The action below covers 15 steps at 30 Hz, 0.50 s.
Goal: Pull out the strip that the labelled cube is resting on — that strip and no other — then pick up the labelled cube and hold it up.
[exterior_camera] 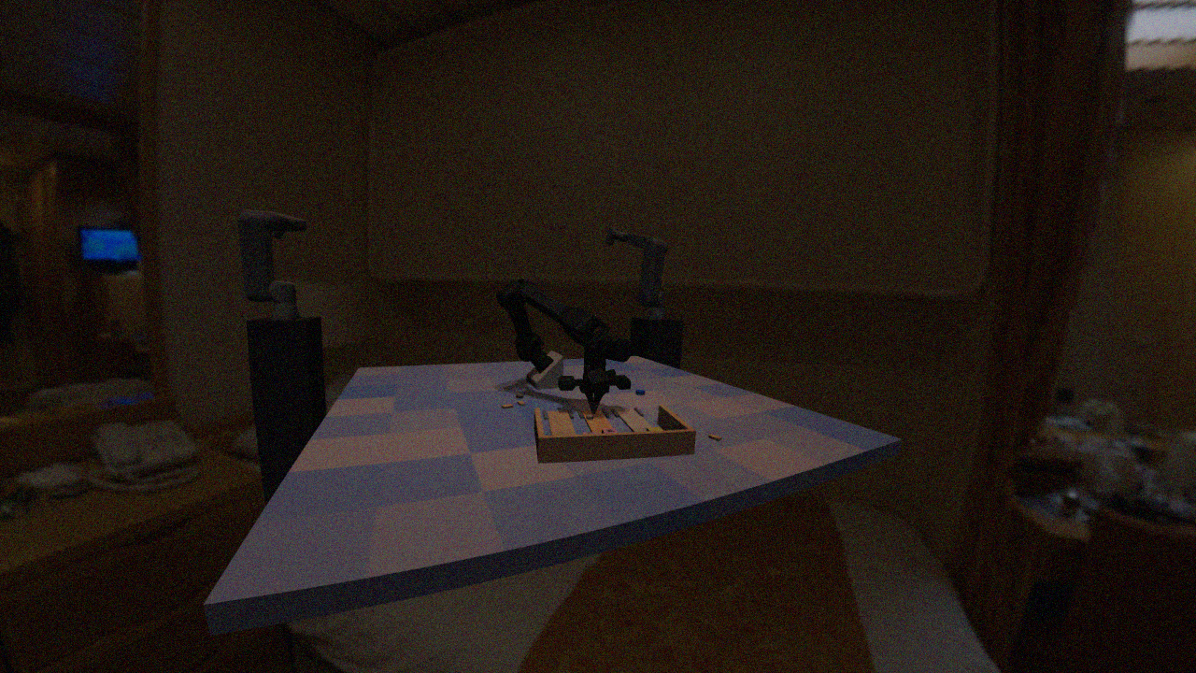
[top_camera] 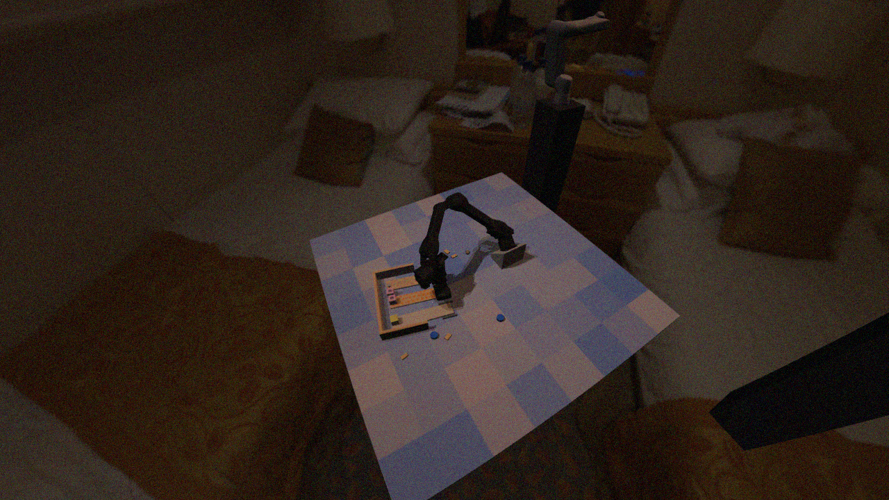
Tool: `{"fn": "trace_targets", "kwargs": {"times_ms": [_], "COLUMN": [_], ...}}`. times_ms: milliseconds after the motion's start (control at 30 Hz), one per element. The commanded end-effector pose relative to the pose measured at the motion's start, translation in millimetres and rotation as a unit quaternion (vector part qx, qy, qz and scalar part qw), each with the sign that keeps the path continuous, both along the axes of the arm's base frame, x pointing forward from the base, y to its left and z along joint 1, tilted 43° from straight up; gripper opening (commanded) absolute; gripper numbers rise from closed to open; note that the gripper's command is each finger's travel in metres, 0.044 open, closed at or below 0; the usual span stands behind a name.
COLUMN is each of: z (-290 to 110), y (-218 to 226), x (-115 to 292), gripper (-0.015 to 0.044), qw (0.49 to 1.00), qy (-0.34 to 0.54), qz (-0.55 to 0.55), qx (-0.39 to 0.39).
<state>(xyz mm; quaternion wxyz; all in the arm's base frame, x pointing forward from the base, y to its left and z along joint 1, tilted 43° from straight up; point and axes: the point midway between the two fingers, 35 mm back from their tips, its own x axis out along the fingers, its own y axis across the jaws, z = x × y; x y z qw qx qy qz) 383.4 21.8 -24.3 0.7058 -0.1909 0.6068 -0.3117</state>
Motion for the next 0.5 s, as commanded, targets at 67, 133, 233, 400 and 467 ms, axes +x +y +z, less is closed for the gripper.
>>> {"fn": "trace_targets", "kwargs": {"times_ms": [67,133,233,400,467], "z": [-1,-1,-1,-3,-4], "y": [-2,-2,-2,-1,0], "x": [1,1,0,-7,-10], "gripper": [0.0000,0.0000,0.0000,0.0000,0.0000], "qw": [1.000,1.000,1.000,1.000,1.000], "qy": [0.000,0.000,0.000,0.000,0.000], "qz": [0.001,0.001,0.001,0.001,0.001], "qx": [-0.002,-0.002,-0.002,-0.002,-0.002]}}
